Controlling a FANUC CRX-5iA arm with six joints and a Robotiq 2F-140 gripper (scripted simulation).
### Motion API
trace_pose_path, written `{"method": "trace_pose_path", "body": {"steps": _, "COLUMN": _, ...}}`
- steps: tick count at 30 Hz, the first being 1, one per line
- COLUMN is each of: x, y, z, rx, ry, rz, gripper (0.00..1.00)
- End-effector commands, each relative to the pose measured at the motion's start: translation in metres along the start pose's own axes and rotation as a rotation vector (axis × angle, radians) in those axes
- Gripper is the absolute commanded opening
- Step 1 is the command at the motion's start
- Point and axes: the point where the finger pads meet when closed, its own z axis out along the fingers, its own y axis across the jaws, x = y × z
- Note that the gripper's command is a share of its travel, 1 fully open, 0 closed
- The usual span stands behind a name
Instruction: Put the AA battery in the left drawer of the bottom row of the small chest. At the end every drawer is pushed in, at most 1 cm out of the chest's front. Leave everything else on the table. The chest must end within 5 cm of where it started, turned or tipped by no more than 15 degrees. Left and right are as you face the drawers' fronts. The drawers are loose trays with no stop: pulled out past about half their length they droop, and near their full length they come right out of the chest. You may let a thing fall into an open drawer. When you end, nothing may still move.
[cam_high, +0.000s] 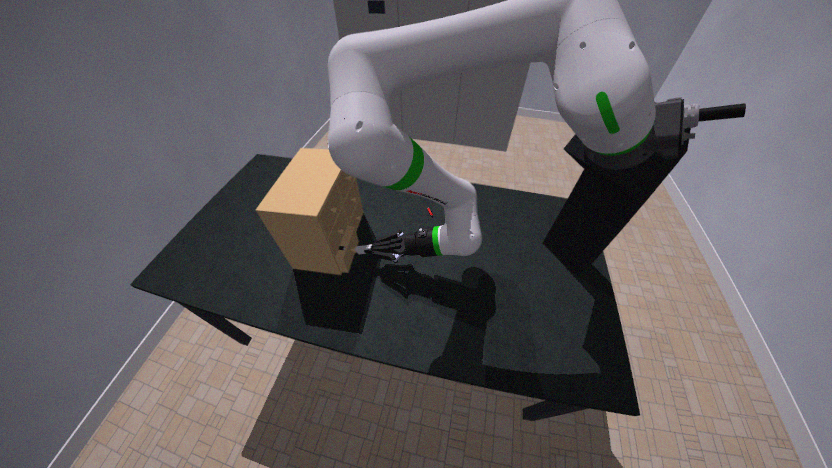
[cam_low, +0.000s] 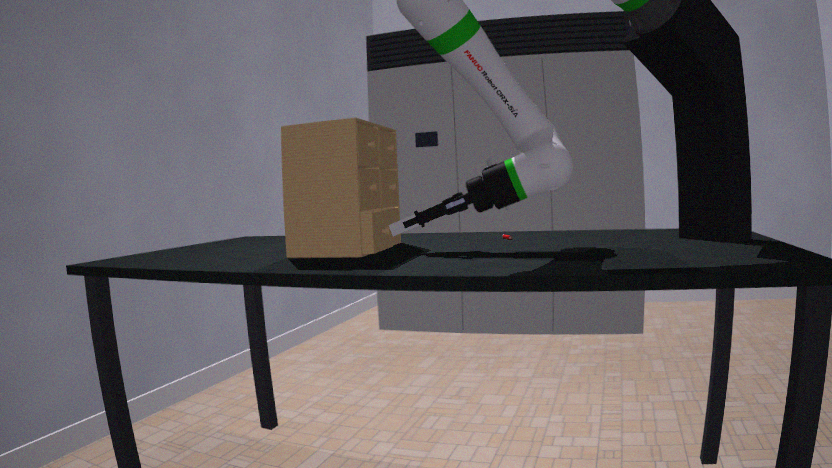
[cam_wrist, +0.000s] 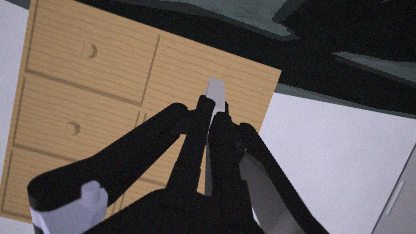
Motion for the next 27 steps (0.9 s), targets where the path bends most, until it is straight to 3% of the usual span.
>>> {"method": "trace_pose_path", "body": {"steps": 1, "x": -0.002, "y": 0.0, "z": 0.005, "rx": 0.0, "ry": 0.0, "rz": 0.0, "gripper": 0.0}}
{"method": "trace_pose_path", "body": {"steps": 27, "x": -0.008, "y": 0.0, "z": 0.022, "rx": 0.0, "ry": 0.0, "rz": 0.0, "gripper": 0.0}}
